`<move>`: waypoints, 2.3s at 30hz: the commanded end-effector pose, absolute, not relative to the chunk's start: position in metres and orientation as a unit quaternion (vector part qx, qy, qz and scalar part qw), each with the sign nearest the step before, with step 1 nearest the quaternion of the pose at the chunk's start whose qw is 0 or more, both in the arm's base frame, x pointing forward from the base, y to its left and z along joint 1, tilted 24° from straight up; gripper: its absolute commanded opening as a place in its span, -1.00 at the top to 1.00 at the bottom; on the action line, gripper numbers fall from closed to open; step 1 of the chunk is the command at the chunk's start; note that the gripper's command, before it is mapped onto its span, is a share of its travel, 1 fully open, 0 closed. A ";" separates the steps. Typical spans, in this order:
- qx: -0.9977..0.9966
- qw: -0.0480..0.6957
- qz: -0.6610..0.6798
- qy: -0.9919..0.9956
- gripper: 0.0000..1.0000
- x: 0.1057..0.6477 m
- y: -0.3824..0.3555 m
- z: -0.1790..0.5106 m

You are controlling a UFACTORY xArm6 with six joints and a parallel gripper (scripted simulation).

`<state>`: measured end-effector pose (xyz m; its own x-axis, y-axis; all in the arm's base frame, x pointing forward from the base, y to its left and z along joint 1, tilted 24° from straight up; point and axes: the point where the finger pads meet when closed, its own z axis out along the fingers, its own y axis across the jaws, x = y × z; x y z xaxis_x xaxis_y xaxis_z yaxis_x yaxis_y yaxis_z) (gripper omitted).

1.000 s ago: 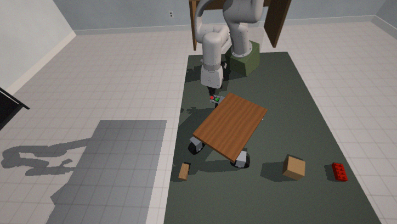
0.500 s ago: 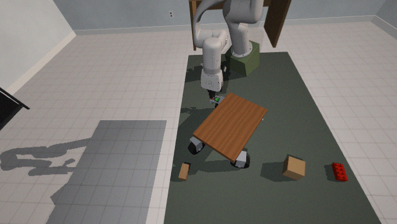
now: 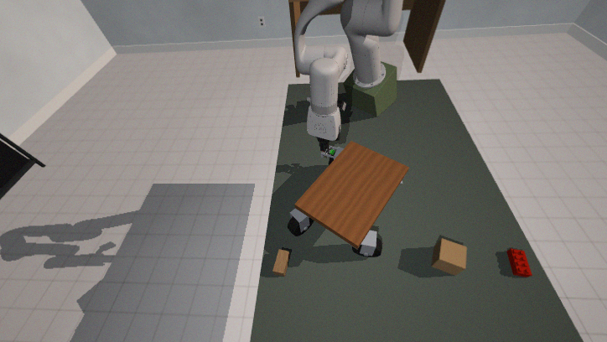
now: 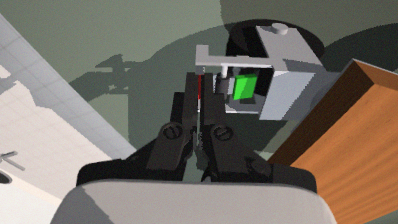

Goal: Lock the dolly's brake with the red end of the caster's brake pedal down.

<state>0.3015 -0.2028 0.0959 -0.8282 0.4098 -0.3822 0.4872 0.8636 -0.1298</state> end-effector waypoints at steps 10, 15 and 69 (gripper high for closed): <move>0.236 0.175 -0.112 0.949 1.00 0.302 -0.203 0.097; 0.236 0.175 -0.112 0.949 1.00 0.303 -0.204 0.097; 0.236 0.175 -0.112 0.949 1.00 0.306 -0.207 0.087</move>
<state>0.3069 -0.2072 0.0892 -0.8266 0.4079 -0.3878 0.4870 0.8637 -0.1297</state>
